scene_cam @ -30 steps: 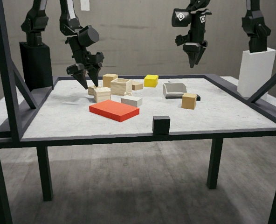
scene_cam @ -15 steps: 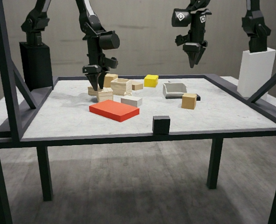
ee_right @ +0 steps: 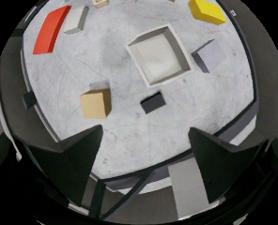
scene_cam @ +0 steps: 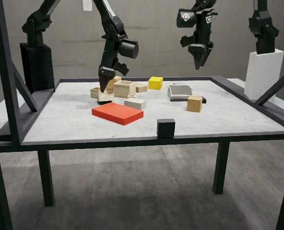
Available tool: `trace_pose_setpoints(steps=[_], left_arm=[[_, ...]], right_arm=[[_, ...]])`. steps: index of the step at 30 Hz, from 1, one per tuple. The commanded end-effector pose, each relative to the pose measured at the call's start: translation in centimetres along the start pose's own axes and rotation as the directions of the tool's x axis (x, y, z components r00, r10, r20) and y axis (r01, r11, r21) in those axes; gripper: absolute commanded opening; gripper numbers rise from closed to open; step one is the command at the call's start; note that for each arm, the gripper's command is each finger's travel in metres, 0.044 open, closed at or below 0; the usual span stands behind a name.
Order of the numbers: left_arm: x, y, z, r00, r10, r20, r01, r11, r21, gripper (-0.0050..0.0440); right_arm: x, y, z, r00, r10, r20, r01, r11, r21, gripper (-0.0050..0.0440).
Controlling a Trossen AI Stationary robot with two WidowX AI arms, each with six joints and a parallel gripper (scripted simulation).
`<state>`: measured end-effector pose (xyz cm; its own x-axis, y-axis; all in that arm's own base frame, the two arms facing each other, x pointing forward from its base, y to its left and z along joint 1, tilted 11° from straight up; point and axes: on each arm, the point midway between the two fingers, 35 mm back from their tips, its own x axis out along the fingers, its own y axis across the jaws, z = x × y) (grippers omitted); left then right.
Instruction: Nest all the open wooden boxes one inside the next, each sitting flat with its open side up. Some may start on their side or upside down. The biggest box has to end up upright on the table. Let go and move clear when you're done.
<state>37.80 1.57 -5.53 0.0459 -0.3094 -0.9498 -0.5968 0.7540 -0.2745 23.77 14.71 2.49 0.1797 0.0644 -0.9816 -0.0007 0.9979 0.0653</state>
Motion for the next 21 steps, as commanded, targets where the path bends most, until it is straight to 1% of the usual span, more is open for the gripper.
trace_pose_setpoints(steps=[1, 5, 9, 13, 21], left_arm=[[-0.6, 0.0, 0.0, 0.997, 0.005, -0.072, -0.009, 0.999, -0.052, 0.04], [-1.7, 0.1, 0.1, 0.987, 0.001, -0.159, -0.023, 0.99, -0.142, 0.04], [-2.4, 0.2, 0.1, 0.978, -0.006, -0.209, -0.036, 0.98, -0.195, 0.04], [-2.7, 0.2, 0.2, 0.973, -0.01, -0.229, -0.041, 0.975, -0.216, 0.04], [-2.4, 0.2, 0.2, 0.973, -0.004, -0.231, -0.045, 0.978, -0.206, 0.04]], right_arm=[[-0.6, 0.3, 0.4, 1.0, 0.011, 0.021, -0.011, 1.0, 0.001, 0.04], [-0.6, 0.3, 0.4, 1.0, 0.011, 0.021, -0.011, 1.0, 0.001, 0.04], [-0.6, 0.3, 0.4, 1.0, 0.011, 0.021, -0.011, 1.0, 0.001, 0.04], [-0.6, 0.3, 0.4, 1.0, 0.011, 0.021, -0.011, 1.0, 0.001, 0.04], [-0.6, 0.3, 0.4, 1.0, 0.011, 0.021, -0.011, 1.0, 0.001, 0.04]])
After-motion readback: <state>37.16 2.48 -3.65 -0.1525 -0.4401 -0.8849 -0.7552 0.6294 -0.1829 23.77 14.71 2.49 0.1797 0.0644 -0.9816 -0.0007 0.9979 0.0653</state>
